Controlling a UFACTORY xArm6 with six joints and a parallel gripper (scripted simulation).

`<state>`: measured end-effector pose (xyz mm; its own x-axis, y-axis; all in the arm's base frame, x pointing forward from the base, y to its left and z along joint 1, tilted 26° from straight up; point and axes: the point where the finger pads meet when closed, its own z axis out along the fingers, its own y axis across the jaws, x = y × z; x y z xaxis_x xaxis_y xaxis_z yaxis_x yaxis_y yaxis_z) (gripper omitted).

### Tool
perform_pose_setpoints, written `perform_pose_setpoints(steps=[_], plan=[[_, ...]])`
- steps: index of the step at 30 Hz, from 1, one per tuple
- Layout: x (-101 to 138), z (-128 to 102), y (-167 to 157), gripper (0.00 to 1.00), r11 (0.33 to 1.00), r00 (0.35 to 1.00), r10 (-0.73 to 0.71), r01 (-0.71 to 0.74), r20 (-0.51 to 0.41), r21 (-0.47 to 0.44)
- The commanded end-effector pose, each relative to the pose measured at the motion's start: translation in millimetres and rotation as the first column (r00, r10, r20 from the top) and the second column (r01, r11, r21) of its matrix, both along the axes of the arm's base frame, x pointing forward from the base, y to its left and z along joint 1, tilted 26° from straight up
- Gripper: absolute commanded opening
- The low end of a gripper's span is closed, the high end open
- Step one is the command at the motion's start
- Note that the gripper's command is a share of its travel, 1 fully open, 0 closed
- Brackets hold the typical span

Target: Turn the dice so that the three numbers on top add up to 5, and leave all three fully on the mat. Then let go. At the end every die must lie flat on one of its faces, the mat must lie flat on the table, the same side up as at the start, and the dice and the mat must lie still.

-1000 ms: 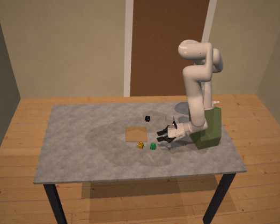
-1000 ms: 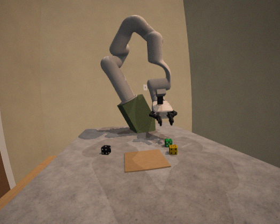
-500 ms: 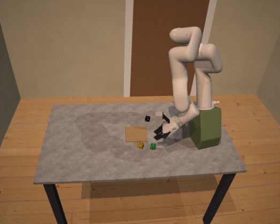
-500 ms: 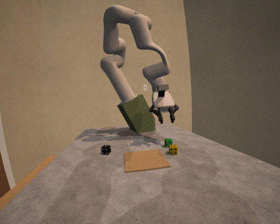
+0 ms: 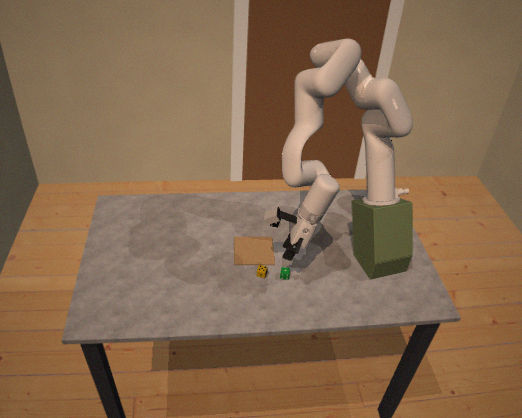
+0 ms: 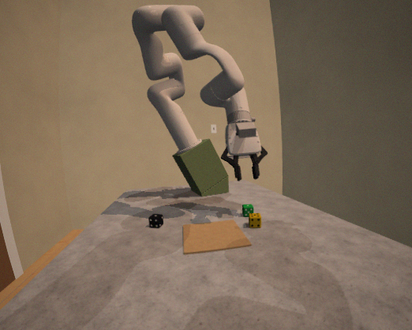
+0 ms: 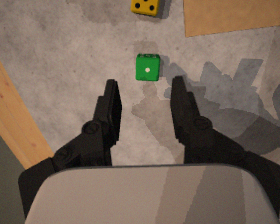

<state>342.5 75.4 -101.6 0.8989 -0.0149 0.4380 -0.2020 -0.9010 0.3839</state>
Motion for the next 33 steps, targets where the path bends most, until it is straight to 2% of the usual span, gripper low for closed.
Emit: perform_pose_setpoints(steps=[1, 8, 16, 17, 33], plan=[[6.7, 4.9, -1.7, 0.47, 0.998, 0.988, -0.070, 0.069, -0.137, -0.010], [13.3, 9.4, -0.8, 0.47, 0.991, 0.955, -0.123, 0.130, -0.269, 0.011], [14.4, 10.1, -0.2, 0.47, 0.990, 0.948, -0.129, 0.140, -0.290, 0.017], [14.4, 10.1, -0.2, 1.00, 0.990, 0.948, -0.129, 0.140, -0.290, 0.017], [14.3, 9.9, -0.3, 1.00, 0.993, 0.948, -0.112, 0.121, -0.298, 0.015]])
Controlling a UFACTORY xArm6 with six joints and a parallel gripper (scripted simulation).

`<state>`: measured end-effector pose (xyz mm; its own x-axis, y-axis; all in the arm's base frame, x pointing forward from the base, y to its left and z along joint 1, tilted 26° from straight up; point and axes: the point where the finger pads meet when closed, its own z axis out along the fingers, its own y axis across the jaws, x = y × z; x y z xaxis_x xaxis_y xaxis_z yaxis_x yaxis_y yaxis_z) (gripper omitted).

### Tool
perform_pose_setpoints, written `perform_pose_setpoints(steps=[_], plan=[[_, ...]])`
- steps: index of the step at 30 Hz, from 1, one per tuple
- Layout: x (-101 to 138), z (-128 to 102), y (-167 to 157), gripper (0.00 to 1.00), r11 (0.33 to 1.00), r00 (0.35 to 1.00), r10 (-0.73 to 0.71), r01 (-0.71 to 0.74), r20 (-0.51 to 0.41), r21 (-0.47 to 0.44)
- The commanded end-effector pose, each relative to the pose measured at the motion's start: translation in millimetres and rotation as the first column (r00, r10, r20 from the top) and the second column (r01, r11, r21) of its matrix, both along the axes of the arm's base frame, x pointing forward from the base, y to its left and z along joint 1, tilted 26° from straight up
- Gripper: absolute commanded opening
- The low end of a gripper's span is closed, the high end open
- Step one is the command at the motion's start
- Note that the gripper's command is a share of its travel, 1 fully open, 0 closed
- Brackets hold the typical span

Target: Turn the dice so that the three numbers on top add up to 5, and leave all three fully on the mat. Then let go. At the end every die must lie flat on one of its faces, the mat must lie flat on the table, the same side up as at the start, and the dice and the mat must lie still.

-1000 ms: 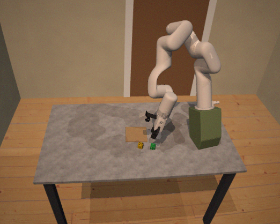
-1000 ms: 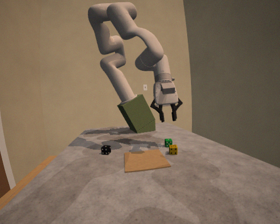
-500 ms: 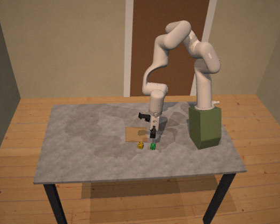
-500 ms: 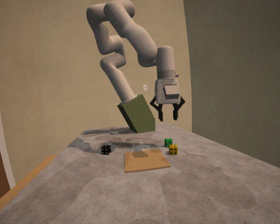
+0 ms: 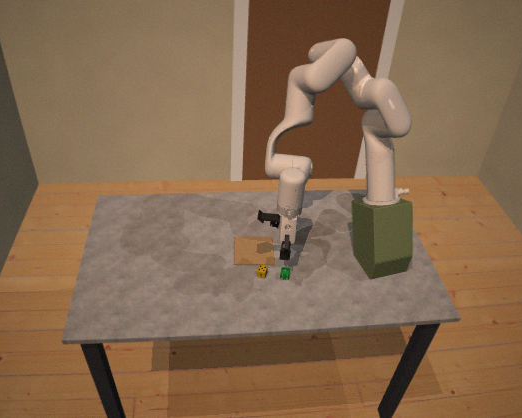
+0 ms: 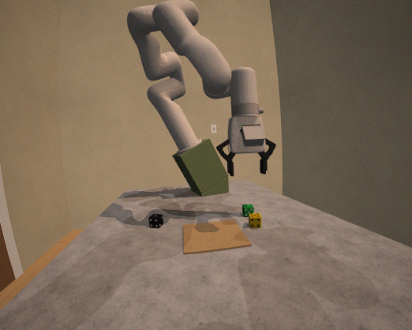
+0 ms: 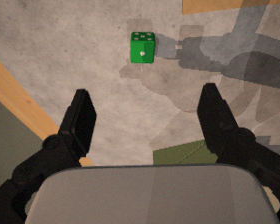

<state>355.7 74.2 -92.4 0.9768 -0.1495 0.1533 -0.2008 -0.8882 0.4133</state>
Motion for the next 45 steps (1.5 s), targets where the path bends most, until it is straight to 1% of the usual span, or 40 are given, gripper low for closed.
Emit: perform_pose_setpoints(steps=[1, 6, 10, 12, 15, 17, 18, 20, 21, 22, 23, 24, 25, 26, 29, 31, 32, 34, 35, 36, 37, 38, 39, 40, 43, 45], plan=[[1, 1, 1, 1.00, 1.000, 1.000, 0.023, -0.023, -0.008, 0.000], [1, 0, 0, 1.00, 0.993, 0.991, 0.121, -0.122, -0.056, -0.006], [0, -2, 0, 1.00, 0.965, 0.957, 0.260, -0.263, -0.126, -0.005], [0, -2, 0, 1.00, 0.965, 0.957, 0.260, -0.263, -0.126, -0.005], [0, -3, -1, 1.00, 0.916, 0.898, 0.393, -0.400, -0.195, 0.006], [0, -4, -1, 1.00, 0.894, 0.871, 0.440, -0.448, -0.220, 0.013], [0, -4, -1, 1.00, 0.893, 0.870, 0.441, -0.450, -0.221, 0.013], [-1, -5, -1, 1.00, 0.838, 0.802, 0.532, -0.545, -0.271, 0.031], [-1, -5, -1, 1.00, 0.833, 0.796, 0.539, -0.552, -0.275, 0.033], [-1, -6, -1, 1.00, 0.802, 0.758, 0.580, -0.596, -0.298, 0.044], [-1, -6, -1, 1.00, 0.796, 0.751, 0.587, -0.603, -0.302, 0.046], [-1, -7, -2, 1.00, 0.758, 0.704, 0.630, -0.650, -0.327, 0.061], [-1, -7, -2, 1.00, 0.754, 0.700, 0.634, -0.654, -0.329, 0.062], [-1, -7, -2, 1.00, 0.712, 0.648, 0.675, -0.698, -0.354, 0.079], [-2, -7, -2, 1.00, 0.708, 0.643, 0.678, -0.702, -0.356, 0.080], [-2, -9, -2, 1.00, 0.606, 0.518, 0.754, -0.786, -0.404, 0.122], [-2, -9, -2, 1.00, 0.601, 0.513, 0.757, -0.789, -0.406, 0.124], [-2, -9, -3, 1.00, 0.555, 0.456, 0.783, -0.819, -0.423, 0.144], [-2, -10, -3, 1.00, 0.542, 0.440, 0.790, -0.827, -0.428, 0.149], [-3, -10, -3, 1.00, 0.492, 0.378, 0.812, -0.854, -0.444, 0.171], [-3, -10, -3, 1.00, 0.479, 0.362, 0.817, -0.860, -0.448, 0.177], [-3, -11, -3, 1.00, 0.433, 0.307, 0.833, -0.879, -0.461, 0.197], [-3, -11, -3, 1.00, 0.413, 0.281, 0.839, -0.887, -0.466, 0.207], [-3, -12, -3, 1.00, 0.372, 0.232, 0.849, -0.900, -0.475, 0.225], [-4, -13, -4, 1.00, 0.275, 0.113, 0.863, -0.923, -0.493, 0.271], [-4, -13, -4, 1.00, 0.274, 0.112, 0.863, -0.923, -0.493, 0.271]])
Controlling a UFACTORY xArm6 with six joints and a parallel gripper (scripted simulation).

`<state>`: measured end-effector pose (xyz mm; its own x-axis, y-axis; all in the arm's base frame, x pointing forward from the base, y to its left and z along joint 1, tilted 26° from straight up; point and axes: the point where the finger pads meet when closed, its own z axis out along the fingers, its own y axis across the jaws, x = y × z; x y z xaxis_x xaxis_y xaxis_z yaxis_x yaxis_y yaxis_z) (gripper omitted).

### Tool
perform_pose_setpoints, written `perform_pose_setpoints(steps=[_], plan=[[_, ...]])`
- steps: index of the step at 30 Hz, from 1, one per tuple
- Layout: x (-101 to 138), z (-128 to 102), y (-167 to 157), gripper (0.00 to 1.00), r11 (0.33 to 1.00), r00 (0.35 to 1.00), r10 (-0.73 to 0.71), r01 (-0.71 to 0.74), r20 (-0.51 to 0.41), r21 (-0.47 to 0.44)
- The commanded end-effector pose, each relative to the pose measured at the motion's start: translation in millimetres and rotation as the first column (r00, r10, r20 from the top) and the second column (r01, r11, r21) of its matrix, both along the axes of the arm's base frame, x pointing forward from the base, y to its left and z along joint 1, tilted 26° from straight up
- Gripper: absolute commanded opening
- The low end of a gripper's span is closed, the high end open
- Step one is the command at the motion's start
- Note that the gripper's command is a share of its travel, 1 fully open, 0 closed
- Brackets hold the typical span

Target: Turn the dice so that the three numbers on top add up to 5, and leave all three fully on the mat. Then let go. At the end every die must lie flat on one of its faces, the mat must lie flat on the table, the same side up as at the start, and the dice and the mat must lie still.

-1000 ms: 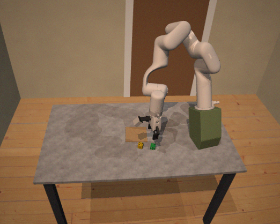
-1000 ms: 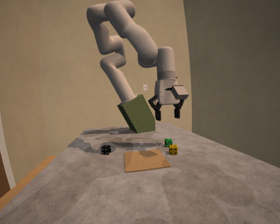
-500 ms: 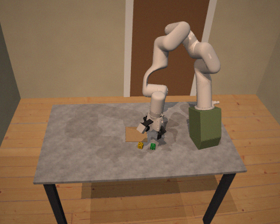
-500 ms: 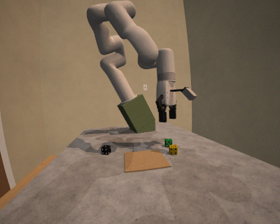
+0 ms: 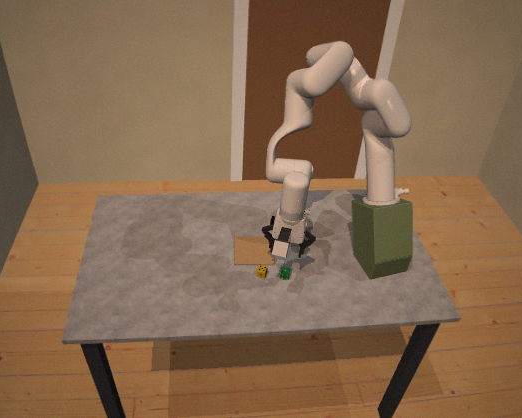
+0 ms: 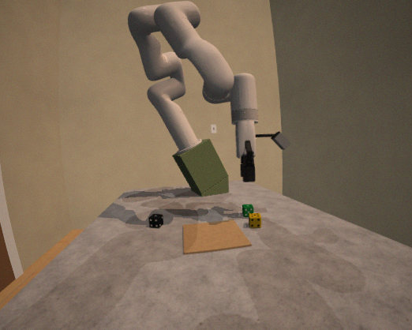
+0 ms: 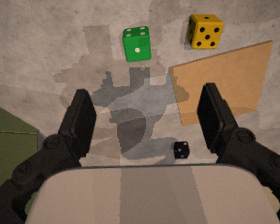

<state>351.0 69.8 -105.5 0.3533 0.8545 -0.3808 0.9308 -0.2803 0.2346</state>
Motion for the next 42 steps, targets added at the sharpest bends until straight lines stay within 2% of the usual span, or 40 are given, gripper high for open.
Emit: perform_pose_setpoints(steps=[1, 3, 5, 7, 11, 16, 18, 21, 23, 24, 25, 27, 28, 29, 30, 33, 36, 39, 42], plan=[[1, 0, 1, 1.00, 0.999, 0.998, 0.041, -0.041, -0.037, -0.002], [1, -1, 0, 1.00, 0.983, 0.978, 0.179, -0.181, -0.106, -0.006], [1, -1, 0, 1.00, 0.980, 0.974, 0.194, -0.196, -0.114, -0.006], [0, -2, 0, 1.00, 0.962, 0.951, 0.269, -0.272, -0.152, -0.004], [0, -4, 0, 1.00, 0.909, 0.885, 0.407, -0.416, -0.225, 0.009], [-1, -6, -1, 1.00, 0.818, 0.771, 0.557, -0.574, -0.308, 0.040], [-1, -6, -1, 1.00, 0.818, 0.771, 0.557, -0.574, -0.308, 0.040], [-2, -7, -2, 1.00, 0.730, 0.662, 0.654, -0.680, -0.365, 0.073], [-2, -7, -2, 1.00, 0.710, 0.639, 0.672, -0.699, -0.376, 0.081], [-2, -8, -2, 1.00, 0.667, 0.586, 0.706, -0.738, -0.397, 0.099], [-2, -8, -2, 1.00, 0.665, 0.582, 0.709, -0.741, -0.399, 0.100], [-3, -9, -2, 1.00, 0.588, 0.488, 0.759, -0.798, -0.432, 0.132], [-3, -9, -2, 1.00, 0.573, 0.469, 0.767, -0.808, -0.437, 0.139], [-3, -10, -2, 1.00, 0.534, 0.421, 0.787, -0.831, -0.451, 0.156], [-3, -10, -2, 1.00, 0.528, 0.414, 0.790, -0.834, -0.453, 0.158], [-4, -11, -3, 1.00, 0.416, 0.276, 0.830, -0.885, -0.485, 0.208], [-4, -11, -3, 1.00, 0.405, 0.262, 0.833, -0.889, -0.487, 0.213], [-4, -12, -3, 1.00, 0.305, 0.140, 0.851, -0.916, -0.507, 0.260], [-5, -13, -3, 1.00, 0.233, 0.051, 0.855, -0.927, -0.516, 0.294]])
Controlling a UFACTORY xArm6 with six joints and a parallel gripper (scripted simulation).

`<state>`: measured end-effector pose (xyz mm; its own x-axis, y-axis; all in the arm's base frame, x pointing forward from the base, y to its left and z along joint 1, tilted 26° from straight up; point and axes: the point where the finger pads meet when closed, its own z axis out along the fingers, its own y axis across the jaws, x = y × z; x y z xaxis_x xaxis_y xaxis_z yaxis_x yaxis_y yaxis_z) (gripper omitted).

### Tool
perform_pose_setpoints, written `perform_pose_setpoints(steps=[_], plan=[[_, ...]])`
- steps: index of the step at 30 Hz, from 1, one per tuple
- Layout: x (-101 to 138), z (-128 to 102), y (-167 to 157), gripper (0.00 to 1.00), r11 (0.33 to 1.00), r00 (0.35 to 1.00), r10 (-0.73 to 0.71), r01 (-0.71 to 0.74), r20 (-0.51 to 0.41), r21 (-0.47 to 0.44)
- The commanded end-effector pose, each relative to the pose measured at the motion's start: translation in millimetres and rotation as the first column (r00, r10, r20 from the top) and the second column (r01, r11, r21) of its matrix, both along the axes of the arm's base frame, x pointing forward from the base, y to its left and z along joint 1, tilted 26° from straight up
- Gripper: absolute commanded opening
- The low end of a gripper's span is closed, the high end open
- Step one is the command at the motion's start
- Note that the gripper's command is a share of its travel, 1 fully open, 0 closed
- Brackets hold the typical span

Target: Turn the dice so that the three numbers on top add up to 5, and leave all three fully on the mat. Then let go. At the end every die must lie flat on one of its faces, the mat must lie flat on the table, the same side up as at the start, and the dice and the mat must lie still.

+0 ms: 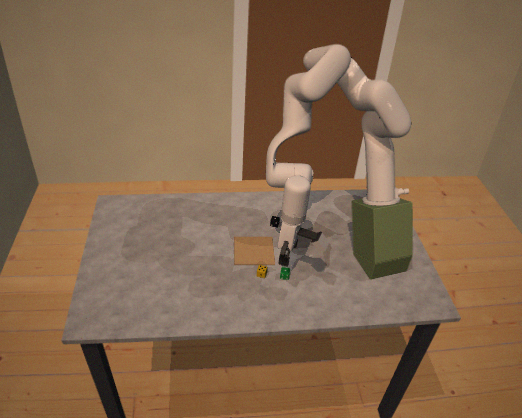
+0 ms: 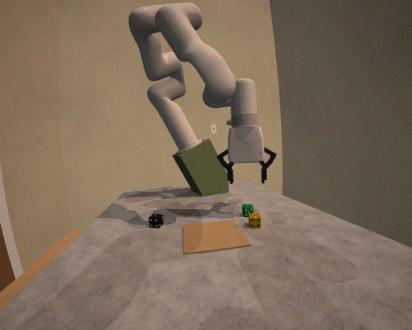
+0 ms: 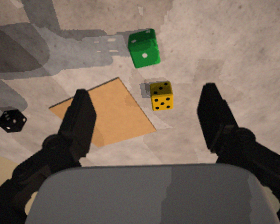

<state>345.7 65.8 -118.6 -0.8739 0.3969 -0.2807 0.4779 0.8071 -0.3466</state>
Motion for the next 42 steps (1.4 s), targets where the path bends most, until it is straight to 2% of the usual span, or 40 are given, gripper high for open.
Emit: perform_pose_setpoints(steps=[1, 12, 13, 42], plan=[[0.5, -0.4, 0.5, 1.00, 0.995, 0.993, 0.098, -0.098, -0.061, -0.005], [0.2, -1.0, 0.3, 1.00, 0.988, 0.984, 0.155, -0.156, -0.089, -0.007], [0.2, -1.0, 0.3, 0.47, 0.988, 0.984, 0.155, -0.156, -0.089, -0.007], [0.2, -1.0, 0.3, 0.47, 0.988, 0.984, 0.155, -0.156, -0.089, -0.007]])
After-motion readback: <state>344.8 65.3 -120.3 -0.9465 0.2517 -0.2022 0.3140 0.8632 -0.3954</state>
